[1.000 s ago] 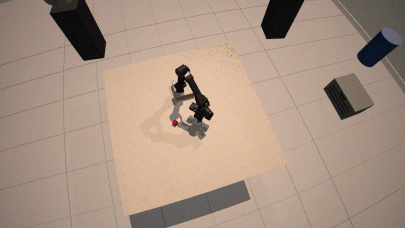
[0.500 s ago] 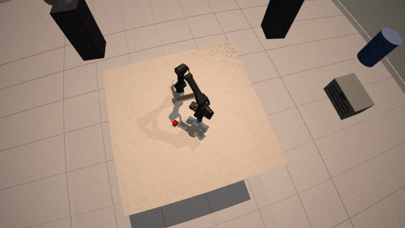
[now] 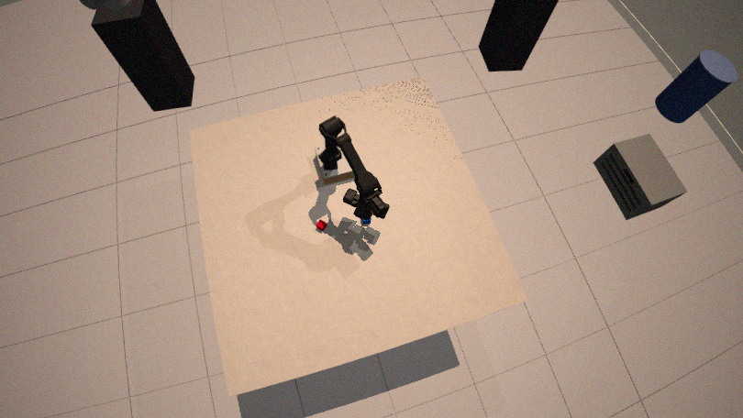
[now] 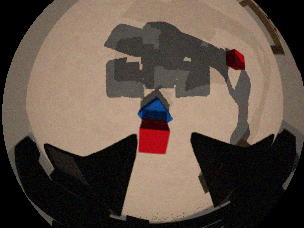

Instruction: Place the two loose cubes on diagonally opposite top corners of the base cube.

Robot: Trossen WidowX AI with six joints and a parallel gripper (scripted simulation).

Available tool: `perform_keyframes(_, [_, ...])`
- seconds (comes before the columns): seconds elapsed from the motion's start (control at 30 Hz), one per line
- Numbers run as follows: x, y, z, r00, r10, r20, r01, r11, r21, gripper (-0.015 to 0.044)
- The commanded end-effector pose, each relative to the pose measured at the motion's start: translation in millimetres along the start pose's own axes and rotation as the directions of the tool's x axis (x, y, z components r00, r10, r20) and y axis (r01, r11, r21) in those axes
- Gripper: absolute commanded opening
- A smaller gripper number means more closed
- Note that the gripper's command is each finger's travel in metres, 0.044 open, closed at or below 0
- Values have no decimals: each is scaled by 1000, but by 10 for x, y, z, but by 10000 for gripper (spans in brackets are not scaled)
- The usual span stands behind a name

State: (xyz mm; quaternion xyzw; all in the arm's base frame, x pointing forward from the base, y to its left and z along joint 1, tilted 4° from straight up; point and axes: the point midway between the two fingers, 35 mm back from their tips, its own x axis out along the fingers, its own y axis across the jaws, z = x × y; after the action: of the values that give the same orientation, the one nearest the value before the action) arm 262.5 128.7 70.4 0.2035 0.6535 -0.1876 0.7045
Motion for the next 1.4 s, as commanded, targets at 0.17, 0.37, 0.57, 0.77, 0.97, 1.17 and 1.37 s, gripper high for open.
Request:
perform_keyframes(0.17, [-96,-273,365,1000,3,3,-2,958,-286,265])
perform_keyframes(0.37, [-157,-503,587,1000,1,5,2,876,-482,265])
perform_keyframes(0.57, [-221,-754,780,1000,-2,8,7,754,-657,265])
perform_keyframes(0.77, [-287,-1024,942,1000,-4,11,12,598,-802,265])
perform_keyframes(0.97, [-355,-1298,1068,1000,-5,14,15,410,-912,265])
perform_keyframes(1.17, [-422,-1545,1159,1000,-3,17,17,190,-982,265])
perform_keyframes(1.37, [-439,-1607,1177,1000,-2,17,17,134,-991,265])
